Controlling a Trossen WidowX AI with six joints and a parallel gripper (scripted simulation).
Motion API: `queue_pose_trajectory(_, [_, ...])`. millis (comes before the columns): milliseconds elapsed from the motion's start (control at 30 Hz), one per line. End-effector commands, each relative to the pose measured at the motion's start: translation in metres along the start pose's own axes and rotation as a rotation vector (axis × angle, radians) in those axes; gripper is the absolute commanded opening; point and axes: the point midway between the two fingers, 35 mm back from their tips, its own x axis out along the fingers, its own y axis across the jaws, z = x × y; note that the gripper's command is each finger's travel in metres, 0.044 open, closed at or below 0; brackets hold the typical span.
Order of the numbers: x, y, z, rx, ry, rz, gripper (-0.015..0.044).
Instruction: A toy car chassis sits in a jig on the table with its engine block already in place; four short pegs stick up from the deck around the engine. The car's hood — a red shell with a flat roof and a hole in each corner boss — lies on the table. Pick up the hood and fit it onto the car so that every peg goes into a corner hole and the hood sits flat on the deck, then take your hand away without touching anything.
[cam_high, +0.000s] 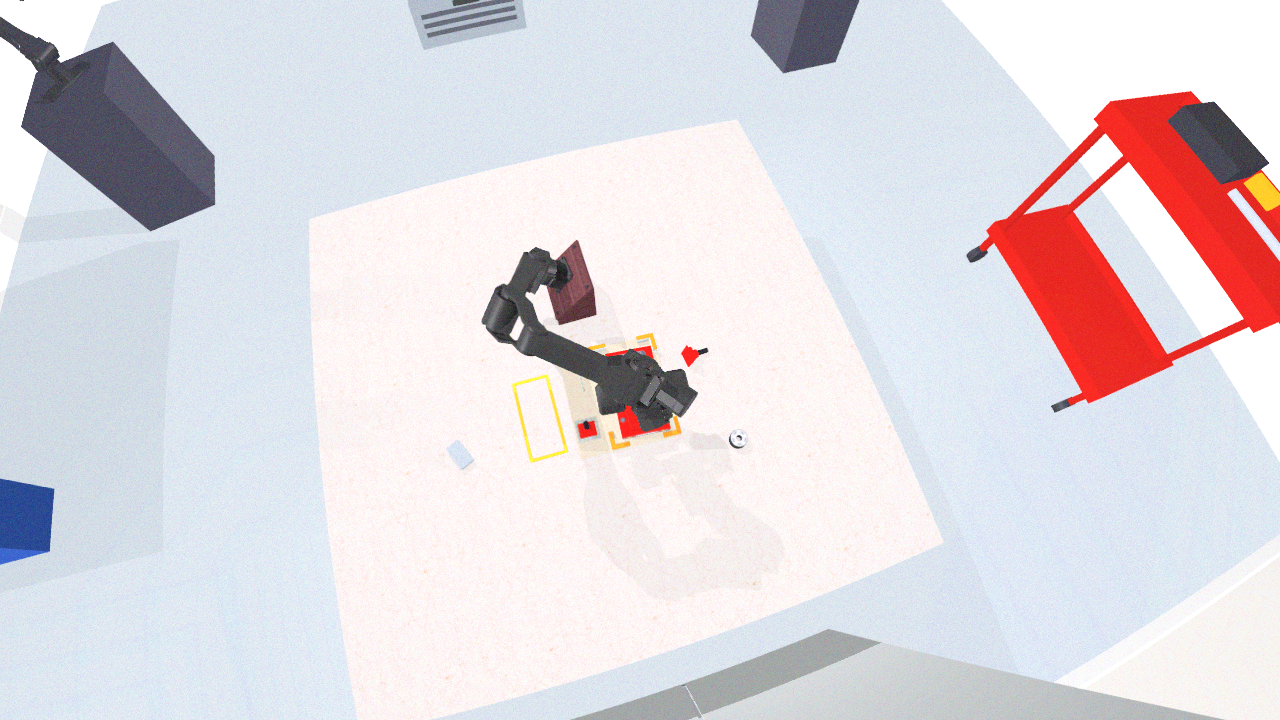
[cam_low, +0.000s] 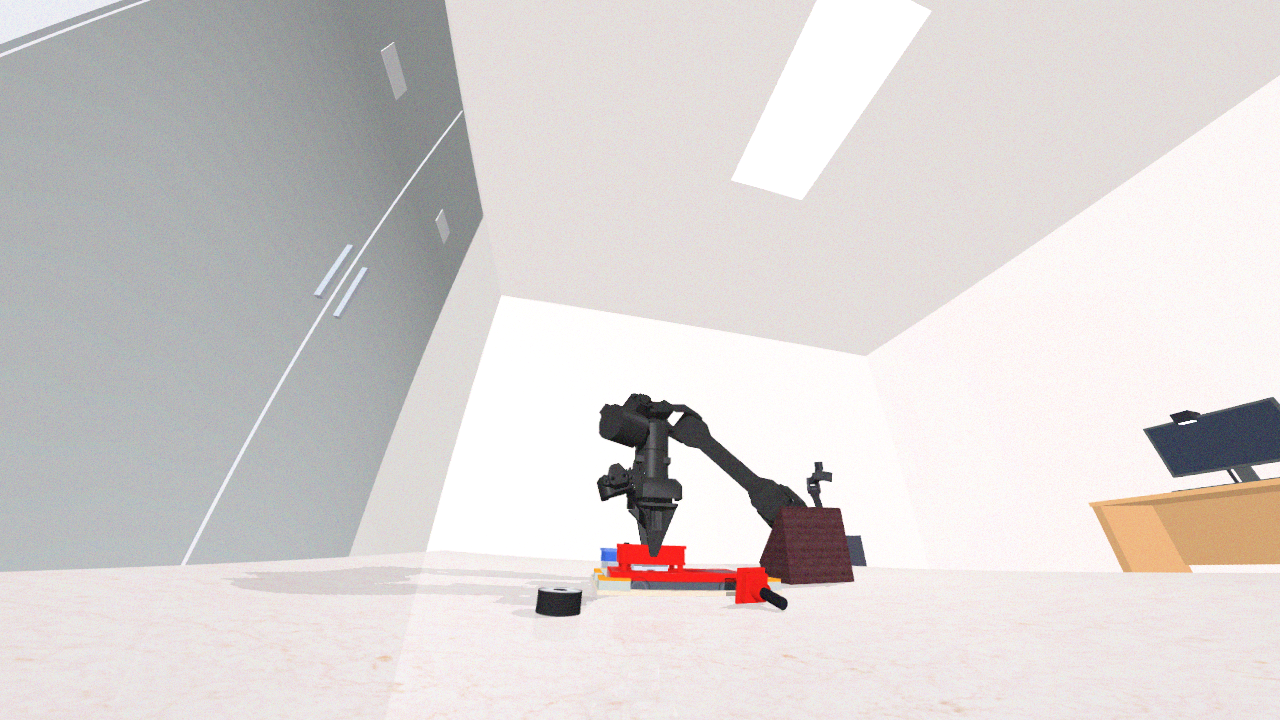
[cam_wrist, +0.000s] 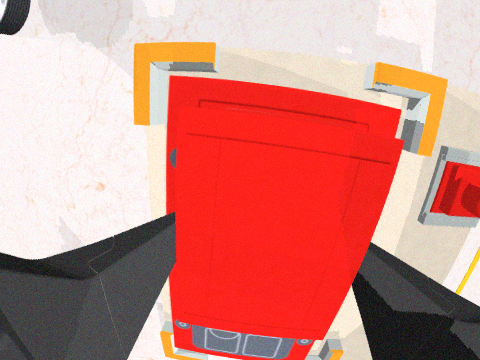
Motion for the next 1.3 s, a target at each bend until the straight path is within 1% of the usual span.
queue_pose_trajectory(0, [0.0025,-0.0002,0.0001,-0.004,-0.003,-0.004,0.0000])
queue_pose_trajectory(533, [0.0050,0.0000,-0.0001,0.000,0.000,-0.001,0.0000])
queue_pose_trajectory(1067, [0.0057,0.0000,-0.0002,0.000,0.000,-0.001,0.0420])
queue_pose_trajectory(1100, [0.0057,0.0000,-0.0002,0.000,0.000,-0.001,0.0440])
queue_pose_trajectory(1267, [0.0000,0.0004,0.0004,0.000,0.001,0.000,0.0440])
